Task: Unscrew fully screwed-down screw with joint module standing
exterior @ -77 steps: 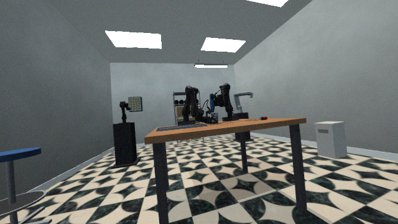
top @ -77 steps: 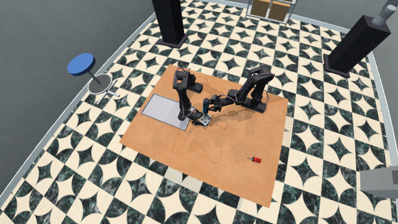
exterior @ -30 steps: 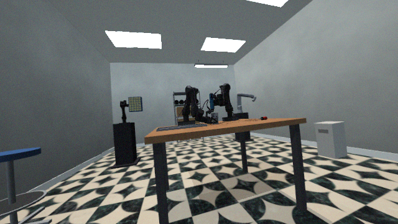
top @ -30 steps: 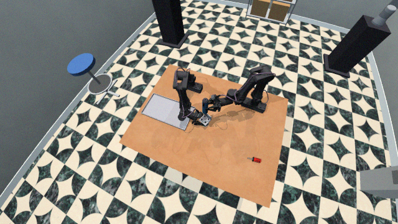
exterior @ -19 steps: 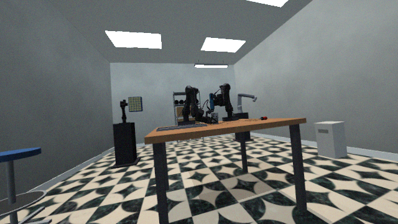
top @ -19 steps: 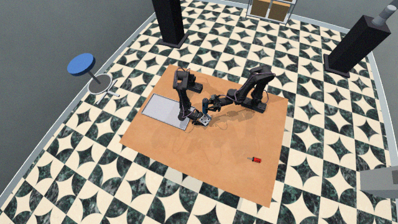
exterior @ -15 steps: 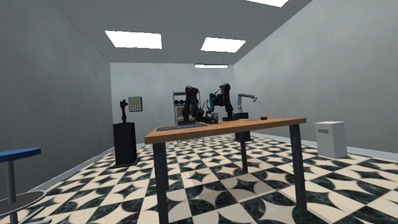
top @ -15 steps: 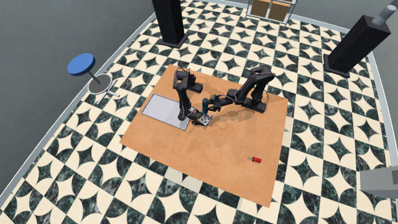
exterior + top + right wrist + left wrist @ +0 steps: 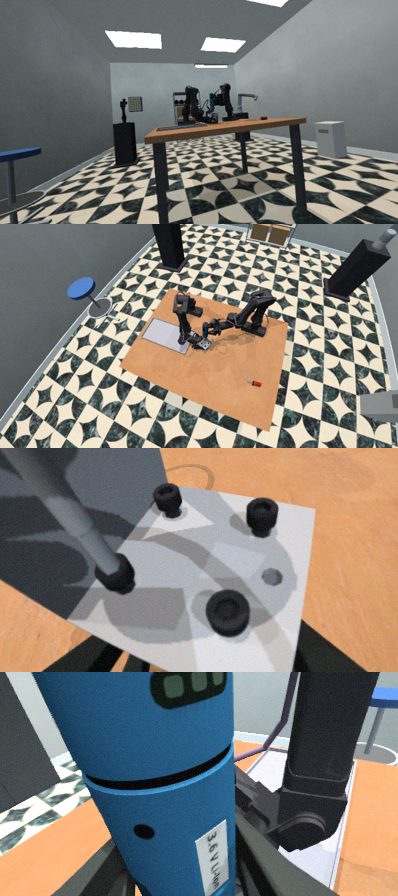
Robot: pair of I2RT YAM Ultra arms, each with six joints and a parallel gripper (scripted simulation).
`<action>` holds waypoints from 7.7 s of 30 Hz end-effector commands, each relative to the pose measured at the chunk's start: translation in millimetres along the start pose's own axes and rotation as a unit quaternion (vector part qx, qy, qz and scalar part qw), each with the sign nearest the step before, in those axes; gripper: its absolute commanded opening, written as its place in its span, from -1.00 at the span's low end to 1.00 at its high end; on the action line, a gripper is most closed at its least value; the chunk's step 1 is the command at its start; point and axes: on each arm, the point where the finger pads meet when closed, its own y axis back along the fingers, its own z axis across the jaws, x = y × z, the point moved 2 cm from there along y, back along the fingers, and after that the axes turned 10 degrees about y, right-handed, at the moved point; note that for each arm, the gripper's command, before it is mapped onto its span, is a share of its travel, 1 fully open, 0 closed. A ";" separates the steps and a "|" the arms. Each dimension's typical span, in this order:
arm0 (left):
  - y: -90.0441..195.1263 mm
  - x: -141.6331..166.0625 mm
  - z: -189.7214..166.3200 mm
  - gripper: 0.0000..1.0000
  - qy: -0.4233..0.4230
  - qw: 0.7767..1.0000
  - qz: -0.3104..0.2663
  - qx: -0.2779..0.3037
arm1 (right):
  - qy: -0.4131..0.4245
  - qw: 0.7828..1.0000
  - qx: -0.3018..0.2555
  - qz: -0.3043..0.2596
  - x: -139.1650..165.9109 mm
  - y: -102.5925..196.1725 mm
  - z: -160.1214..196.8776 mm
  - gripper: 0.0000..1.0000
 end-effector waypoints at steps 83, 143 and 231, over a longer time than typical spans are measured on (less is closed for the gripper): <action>-9.9 -62.5 -15.8 -0.17 -0.002 0.997 -0.071 0.014 | 0.008 1.000 0.000 -0.005 -5.0 -0.2 -3.9 0.17; -13.4 -88.5 -14.3 -0.17 -0.004 0.997 -0.072 0.014 | 0.008 1.000 0.000 -0.005 -5.0 -0.2 -3.9 0.17; -13.1 -106.2 -13.8 -0.17 -0.003 0.997 -0.072 0.013 | 0.008 1.000 0.000 -0.005 -5.0 -0.2 -3.9 0.17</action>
